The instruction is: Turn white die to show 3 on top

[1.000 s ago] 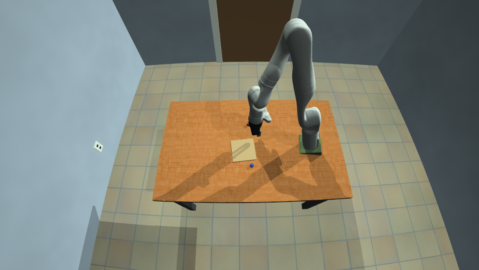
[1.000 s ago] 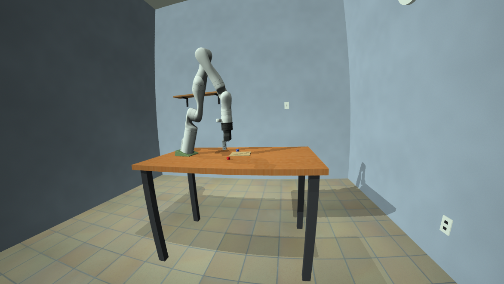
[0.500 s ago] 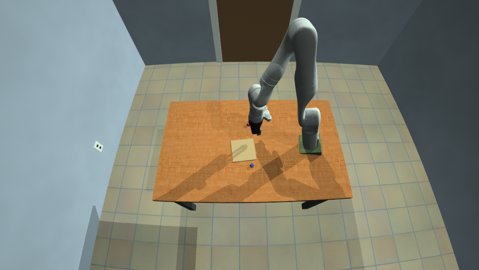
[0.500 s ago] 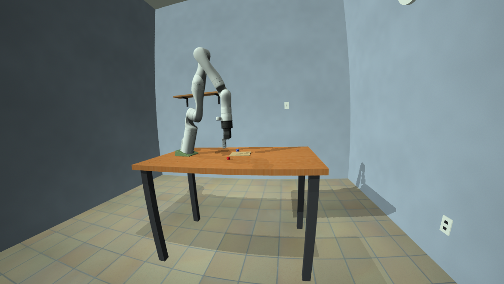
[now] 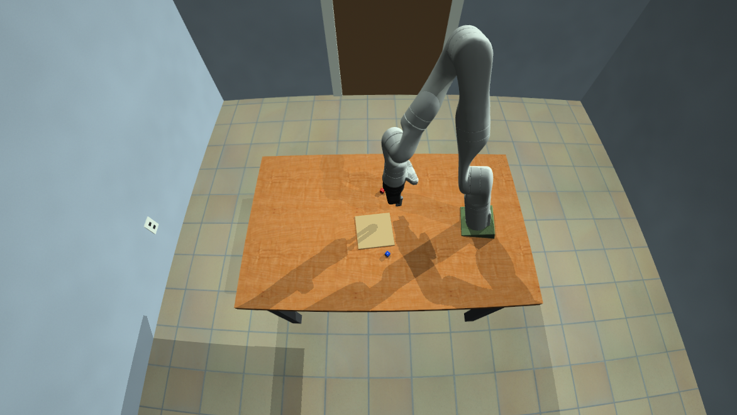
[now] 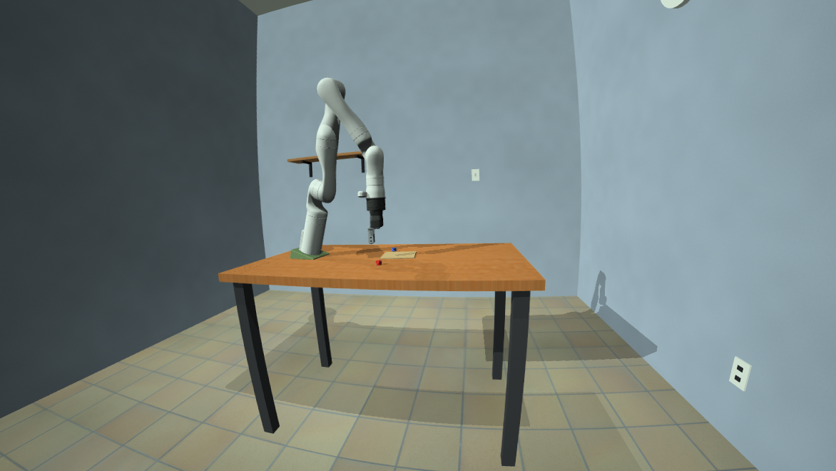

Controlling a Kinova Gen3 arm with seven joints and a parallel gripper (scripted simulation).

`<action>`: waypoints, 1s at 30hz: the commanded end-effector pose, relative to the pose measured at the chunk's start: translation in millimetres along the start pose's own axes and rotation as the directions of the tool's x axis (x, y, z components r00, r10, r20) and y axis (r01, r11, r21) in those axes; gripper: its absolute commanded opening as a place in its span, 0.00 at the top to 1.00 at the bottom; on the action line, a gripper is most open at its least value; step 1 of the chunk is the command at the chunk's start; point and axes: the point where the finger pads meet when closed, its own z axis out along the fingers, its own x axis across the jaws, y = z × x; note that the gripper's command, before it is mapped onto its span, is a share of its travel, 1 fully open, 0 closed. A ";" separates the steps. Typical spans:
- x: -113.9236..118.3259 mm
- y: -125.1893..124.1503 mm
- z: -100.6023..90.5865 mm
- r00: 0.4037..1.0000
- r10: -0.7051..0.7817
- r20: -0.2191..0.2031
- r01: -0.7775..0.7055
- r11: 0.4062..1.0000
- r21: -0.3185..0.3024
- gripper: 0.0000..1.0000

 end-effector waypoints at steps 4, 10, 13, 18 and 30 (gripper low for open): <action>-4.6 -0.5 -3.8 1.000 0.020 0.000 -0.020 1.000 -0.004 0.66; -4.6 -0.6 -10.8 1.000 0.020 0.000 -0.020 1.000 -0.004 0.66; -4.6 -0.6 -14.5 1.000 0.020 0.000 -0.020 1.000 -0.004 0.66; -4.6 -0.6 -20.7 1.000 0.020 0.000 -0.020 1.000 -0.004 0.66; -4.6 -0.6 -30.2 1.000 0.020 0.000 -0.020 1.000 -0.004 0.66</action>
